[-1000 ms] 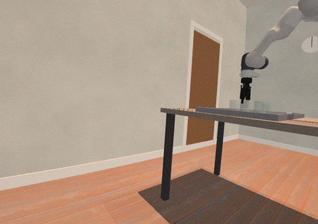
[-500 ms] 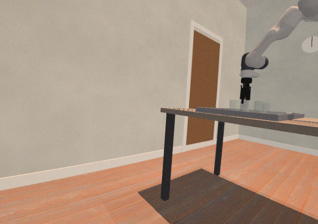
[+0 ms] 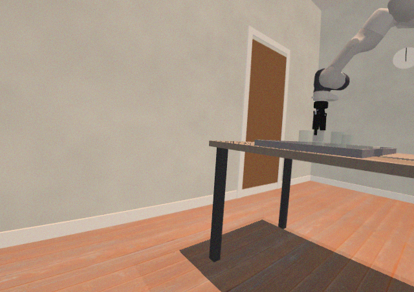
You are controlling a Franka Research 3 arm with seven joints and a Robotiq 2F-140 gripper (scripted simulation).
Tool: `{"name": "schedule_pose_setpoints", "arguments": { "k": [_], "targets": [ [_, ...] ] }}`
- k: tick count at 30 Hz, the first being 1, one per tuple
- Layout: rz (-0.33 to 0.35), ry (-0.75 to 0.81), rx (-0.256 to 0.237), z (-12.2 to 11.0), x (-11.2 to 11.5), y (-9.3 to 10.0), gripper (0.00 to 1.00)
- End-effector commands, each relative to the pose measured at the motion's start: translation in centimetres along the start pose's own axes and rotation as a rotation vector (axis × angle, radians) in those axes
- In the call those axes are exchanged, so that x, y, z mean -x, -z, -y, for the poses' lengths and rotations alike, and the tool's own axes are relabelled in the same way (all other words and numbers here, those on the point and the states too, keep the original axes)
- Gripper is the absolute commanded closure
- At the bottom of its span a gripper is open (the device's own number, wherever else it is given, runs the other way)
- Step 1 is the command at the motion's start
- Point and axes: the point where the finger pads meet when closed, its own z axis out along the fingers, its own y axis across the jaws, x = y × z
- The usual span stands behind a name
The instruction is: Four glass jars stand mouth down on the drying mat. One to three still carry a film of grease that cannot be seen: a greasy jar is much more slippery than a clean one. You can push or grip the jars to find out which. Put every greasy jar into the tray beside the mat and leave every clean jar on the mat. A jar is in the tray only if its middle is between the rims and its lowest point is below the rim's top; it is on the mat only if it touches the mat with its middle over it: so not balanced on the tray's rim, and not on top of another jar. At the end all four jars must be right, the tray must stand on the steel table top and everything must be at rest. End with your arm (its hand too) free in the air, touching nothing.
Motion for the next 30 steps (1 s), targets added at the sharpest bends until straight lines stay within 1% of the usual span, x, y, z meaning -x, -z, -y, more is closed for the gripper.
{"name": "schedule_pose_setpoints", "arguments": {
  "k": [1,17,18,30],
  "targets": [
    [0.003,-0.004,-0.001,0.04,0.13,-0.01,0.56],
    [0.003,-0.004,-0.001,0.04,0.13,-0.01,0.56],
    [0.003,-0.004,-0.001,0.04,0.13,-0.01,0.59],
    [0.003,-0.004,-0.001,0.04,0.13,-0.01,0.59]
  ]
}}
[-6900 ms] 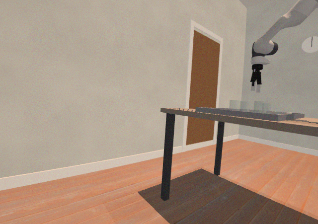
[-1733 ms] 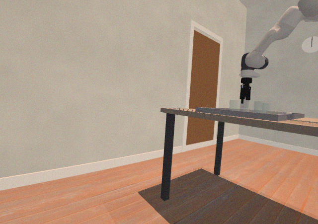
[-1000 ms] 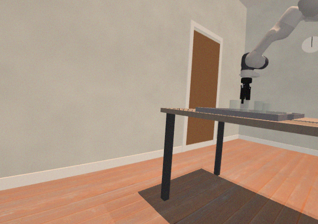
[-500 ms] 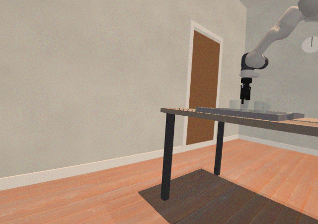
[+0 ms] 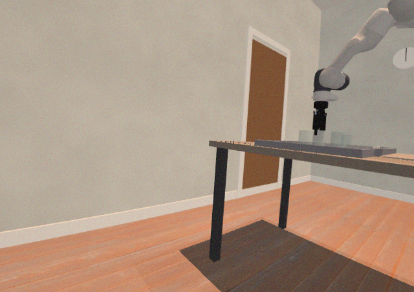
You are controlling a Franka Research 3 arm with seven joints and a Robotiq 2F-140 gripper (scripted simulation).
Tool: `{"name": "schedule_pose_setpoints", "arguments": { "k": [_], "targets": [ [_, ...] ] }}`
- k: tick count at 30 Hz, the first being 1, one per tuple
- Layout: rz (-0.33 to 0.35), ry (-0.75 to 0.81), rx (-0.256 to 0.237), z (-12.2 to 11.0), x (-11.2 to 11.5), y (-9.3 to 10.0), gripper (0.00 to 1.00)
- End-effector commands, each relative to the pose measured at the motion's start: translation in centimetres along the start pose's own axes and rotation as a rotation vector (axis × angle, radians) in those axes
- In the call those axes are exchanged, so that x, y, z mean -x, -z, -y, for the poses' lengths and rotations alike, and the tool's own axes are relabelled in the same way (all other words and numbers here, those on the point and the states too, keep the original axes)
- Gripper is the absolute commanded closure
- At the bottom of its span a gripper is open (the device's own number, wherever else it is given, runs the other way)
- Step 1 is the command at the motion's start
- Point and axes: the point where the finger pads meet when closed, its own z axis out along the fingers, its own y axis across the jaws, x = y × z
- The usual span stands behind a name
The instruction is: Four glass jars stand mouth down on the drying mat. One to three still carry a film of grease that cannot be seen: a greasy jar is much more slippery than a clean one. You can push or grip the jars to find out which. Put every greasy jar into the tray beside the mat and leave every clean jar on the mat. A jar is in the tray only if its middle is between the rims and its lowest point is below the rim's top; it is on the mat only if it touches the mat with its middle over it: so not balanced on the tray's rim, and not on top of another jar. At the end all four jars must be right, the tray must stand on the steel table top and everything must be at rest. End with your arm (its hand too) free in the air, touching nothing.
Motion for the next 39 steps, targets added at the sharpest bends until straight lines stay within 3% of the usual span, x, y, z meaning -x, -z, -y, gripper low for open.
{"name": "schedule_pose_setpoints", "arguments": {
  "k": [1,38,39],
  "targets": [
    [0.003,-0.004,-0.001,0.04,0.1,-0.02,0.59],
    [0.003,-0.004,-0.001,0.04,0.1,-0.02,0.65],
    [0.003,-0.004,-0.001,0.04,0.1,-0.02,1.0]
  ]
}}
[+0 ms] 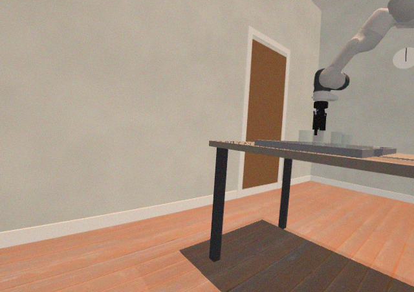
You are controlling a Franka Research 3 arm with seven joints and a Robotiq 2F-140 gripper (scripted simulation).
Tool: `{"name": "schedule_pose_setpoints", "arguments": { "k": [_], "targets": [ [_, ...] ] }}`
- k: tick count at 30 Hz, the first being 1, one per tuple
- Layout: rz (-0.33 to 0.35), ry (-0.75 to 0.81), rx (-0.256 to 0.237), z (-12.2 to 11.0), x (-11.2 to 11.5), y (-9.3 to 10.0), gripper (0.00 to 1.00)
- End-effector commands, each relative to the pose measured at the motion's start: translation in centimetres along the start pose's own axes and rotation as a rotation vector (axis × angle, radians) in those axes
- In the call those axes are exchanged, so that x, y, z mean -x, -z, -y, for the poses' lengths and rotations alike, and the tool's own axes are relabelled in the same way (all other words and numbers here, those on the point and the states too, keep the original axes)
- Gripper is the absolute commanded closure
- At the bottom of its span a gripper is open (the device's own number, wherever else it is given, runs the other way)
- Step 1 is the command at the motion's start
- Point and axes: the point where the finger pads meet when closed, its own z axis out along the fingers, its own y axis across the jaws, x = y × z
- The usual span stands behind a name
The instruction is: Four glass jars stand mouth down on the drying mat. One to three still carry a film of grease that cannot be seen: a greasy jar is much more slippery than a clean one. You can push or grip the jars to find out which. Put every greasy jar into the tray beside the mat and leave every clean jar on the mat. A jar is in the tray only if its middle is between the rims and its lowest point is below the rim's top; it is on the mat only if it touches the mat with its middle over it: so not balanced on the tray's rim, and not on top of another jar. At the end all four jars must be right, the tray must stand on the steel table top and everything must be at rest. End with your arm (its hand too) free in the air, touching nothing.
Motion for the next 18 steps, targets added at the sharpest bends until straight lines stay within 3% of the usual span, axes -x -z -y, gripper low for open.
{"name": "schedule_pose_setpoints", "arguments": {
  "k": [1,13,18],
  "targets": [
    [0.003,-0.005,-0.001,0.0,0.1,0.0,1.0],
    [0.003,-0.005,-0.001,0.0,0.1,0.0,1.0],
    [0.003,-0.005,-0.001,0.0,0.1,1.3,1.0]
  ]
}}
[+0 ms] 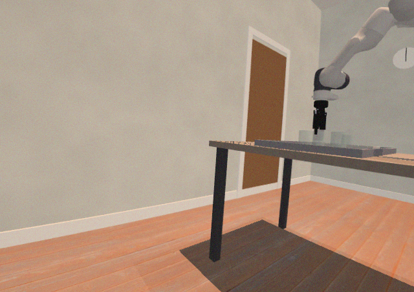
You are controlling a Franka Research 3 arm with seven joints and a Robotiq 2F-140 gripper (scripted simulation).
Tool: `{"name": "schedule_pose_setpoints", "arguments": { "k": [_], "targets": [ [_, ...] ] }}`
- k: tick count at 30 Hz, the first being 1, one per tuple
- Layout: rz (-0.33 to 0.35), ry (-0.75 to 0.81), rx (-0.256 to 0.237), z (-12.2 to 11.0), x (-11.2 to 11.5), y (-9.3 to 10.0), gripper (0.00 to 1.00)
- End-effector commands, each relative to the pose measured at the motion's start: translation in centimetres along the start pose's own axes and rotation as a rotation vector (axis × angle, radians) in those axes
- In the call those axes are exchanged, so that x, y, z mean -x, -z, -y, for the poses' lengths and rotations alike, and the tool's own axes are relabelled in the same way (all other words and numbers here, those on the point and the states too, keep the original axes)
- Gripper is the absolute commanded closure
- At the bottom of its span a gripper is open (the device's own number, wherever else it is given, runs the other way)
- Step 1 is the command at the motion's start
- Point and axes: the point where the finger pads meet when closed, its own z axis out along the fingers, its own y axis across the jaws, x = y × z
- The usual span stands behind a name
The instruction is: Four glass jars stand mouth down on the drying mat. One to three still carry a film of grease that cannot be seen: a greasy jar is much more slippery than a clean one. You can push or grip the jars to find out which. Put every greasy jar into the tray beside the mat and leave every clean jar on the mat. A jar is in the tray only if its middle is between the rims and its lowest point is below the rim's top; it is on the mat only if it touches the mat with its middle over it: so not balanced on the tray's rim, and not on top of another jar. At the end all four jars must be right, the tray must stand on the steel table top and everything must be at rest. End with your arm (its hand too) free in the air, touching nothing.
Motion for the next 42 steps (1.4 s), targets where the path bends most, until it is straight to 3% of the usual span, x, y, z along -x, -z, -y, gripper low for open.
{"name": "schedule_pose_setpoints", "arguments": {
  "k": [1,42],
  "targets": [
    [0.002,-0.004,0.001,0.0,0.1,1.1,1.0],
    [0.002,-0.004,0.001,0.0,0.1,10.4,1.0]
  ]
}}
